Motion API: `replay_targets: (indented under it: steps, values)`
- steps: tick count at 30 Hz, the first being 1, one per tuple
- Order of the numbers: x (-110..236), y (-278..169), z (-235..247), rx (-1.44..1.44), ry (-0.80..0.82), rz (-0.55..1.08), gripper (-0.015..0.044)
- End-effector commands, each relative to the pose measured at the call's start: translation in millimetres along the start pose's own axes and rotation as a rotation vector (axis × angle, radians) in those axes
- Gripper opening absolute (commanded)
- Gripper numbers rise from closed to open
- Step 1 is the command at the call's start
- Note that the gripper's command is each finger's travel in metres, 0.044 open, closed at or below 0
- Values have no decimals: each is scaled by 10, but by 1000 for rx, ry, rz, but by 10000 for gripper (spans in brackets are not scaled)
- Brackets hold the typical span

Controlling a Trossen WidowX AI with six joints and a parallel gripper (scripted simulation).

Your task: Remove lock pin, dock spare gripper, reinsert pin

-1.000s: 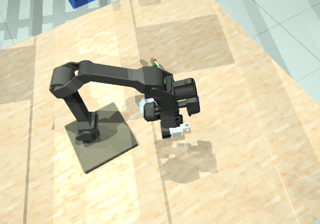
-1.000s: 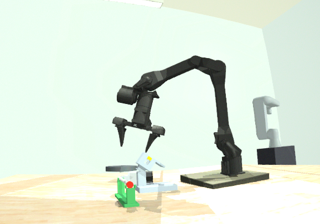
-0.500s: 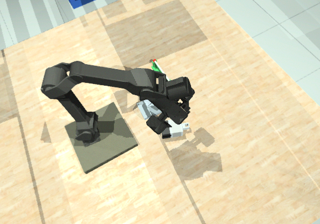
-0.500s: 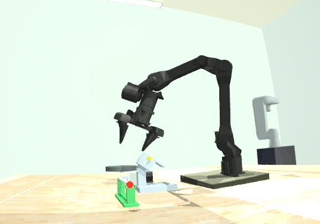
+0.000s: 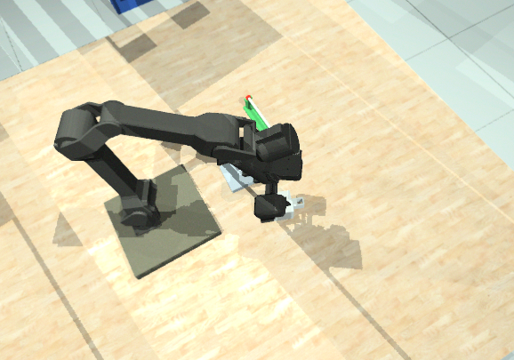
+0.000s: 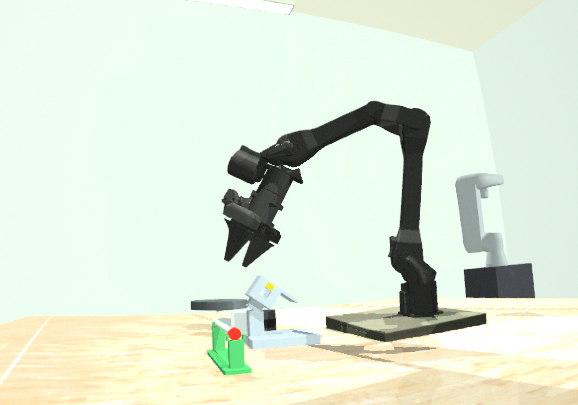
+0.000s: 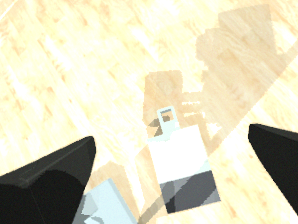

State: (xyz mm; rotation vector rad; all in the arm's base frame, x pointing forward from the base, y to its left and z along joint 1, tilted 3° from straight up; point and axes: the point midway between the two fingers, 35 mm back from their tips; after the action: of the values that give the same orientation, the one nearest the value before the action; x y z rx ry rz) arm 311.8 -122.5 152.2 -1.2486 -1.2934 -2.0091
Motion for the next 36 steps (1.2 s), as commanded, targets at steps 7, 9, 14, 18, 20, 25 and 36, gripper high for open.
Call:
replay_targets:
  steps: [7, 9, 14, 18, 20, 25, 36]
  values:
    - [-9, -31, 13, 194, 16, -20, 440]
    - [-9, -31, 13, 194, 16, -20, 440]
    - [-144, -81, 0, 201, 14, -21, 440]
    - [-357, -182, -22, 213, 11, -22, 440]
    - [-462, -242, -34, 219, 9, -23, 440]
    - [-628, -355, -47, 229, 6, -23, 440]
    - [-768, -414, -62, 229, 6, -23, 440]
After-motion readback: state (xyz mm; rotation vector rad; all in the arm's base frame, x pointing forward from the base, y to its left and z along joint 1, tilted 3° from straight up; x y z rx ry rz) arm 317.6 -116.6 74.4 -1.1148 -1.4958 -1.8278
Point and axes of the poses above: the point midway between the two fingers, 35 mm back from their tips, its own x axis back along the fingers, its own z axis across the jaws, y = z × x, and after that the axes turned 1 degree about x, right-handed
